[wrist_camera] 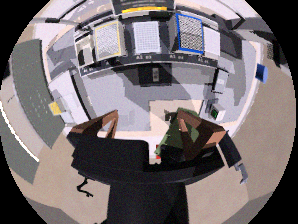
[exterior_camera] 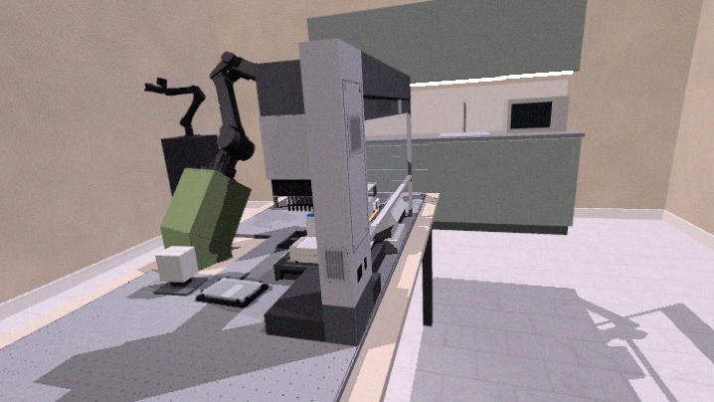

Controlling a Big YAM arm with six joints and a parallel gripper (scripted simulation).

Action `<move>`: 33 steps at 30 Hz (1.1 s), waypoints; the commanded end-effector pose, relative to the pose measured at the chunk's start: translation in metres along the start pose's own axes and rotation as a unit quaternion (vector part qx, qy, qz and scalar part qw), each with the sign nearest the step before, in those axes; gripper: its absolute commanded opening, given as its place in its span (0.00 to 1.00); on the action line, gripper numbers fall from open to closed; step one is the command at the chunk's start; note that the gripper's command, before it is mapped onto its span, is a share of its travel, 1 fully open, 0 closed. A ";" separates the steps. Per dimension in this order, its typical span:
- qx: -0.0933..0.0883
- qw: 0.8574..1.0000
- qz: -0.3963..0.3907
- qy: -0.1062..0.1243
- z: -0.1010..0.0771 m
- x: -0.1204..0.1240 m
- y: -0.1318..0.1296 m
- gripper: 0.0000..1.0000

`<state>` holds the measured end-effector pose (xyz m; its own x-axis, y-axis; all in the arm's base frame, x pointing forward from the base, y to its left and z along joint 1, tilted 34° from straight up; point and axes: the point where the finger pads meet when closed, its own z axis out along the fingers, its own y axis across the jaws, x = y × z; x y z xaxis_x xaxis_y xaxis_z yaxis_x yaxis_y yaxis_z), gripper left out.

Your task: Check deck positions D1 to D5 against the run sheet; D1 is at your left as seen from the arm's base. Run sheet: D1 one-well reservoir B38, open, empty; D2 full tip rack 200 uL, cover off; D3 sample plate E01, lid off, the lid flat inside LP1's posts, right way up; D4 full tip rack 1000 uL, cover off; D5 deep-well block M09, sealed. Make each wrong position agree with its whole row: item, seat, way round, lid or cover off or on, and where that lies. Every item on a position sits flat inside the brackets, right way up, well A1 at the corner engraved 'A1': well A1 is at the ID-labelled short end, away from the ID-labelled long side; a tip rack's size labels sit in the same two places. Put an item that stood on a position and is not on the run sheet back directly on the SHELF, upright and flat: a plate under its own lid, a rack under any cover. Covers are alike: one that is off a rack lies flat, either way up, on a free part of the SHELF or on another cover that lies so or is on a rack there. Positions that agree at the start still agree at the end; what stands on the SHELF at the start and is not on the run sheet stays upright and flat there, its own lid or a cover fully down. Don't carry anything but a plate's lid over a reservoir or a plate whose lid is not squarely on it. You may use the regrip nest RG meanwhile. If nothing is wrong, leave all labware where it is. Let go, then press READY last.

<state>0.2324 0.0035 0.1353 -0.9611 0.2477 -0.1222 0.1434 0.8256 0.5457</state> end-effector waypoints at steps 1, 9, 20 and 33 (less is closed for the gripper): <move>0.002 0.999 -0.031 -0.015 -0.010 0.001 -0.006 1.00; 0.000 0.999 -0.045 -0.009 0.006 -0.002 -0.005 1.00; 0.004 0.998 -0.050 -0.025 0.004 -0.010 0.005 1.00; -0.004 0.998 -0.057 -0.039 -0.006 -0.014 0.081 1.00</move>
<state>0.2377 0.0549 0.1578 -0.9681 0.1449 -0.2046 0.0153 0.8487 0.5287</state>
